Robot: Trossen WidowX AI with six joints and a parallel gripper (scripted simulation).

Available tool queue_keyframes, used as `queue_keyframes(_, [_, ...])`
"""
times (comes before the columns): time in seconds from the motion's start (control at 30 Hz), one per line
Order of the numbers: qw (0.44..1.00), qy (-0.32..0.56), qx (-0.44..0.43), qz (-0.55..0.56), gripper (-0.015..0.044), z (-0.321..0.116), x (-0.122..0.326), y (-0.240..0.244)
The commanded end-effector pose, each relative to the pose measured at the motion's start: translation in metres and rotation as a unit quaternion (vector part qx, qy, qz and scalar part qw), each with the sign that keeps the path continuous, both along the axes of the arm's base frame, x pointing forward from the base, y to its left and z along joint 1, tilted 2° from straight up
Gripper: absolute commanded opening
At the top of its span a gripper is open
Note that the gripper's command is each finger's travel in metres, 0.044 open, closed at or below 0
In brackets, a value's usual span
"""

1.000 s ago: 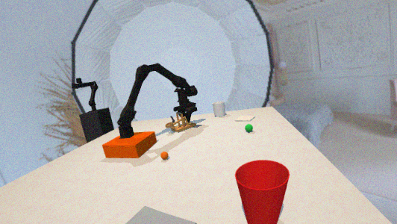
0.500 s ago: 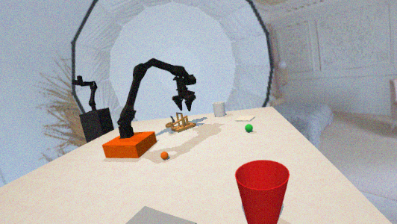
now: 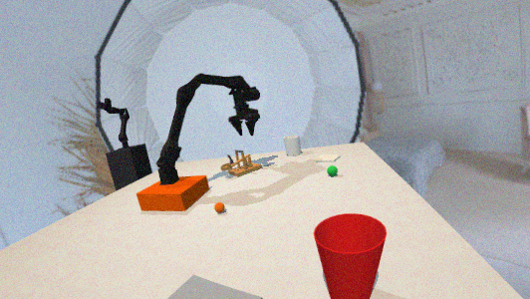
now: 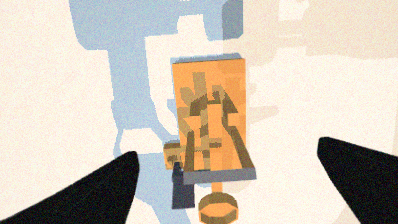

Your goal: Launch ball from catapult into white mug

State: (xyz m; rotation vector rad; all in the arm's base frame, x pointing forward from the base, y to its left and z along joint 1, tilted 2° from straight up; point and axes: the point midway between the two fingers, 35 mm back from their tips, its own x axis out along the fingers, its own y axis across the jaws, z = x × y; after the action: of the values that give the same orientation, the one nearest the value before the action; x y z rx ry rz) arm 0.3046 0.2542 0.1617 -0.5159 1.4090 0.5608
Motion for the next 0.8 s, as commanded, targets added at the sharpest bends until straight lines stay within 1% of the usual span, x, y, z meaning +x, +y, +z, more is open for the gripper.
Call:
queue_keyframes(0.0, [1.0,0.006,-0.005,-0.01,0.0387,-0.009,0.006,-0.011])
queue_keyframes(0.1, [0.998,0.007,-0.006,-0.055,0.0309,-0.019,0.032,-0.059])
queue_keyframes(0.13, [0.998,0.007,-0.007,-0.068,0.03,-0.022,0.038,-0.073])
queue_keyframes(0.3, [0.991,0.01,-0.008,-0.133,0.03,-0.038,0.057,-0.147])
queue_keyframes(0.43, [0.982,0.012,-0.008,-0.188,0.03,-0.051,0.06,-0.21])
queue_keyframes(0.6, [0.967,0.015,-0.007,-0.256,0.03,-0.069,0.047,-0.286])
queue_keyframes(0.77, [0.945,0.018,-0.005,-0.326,0.03,-0.087,0.016,-0.356])
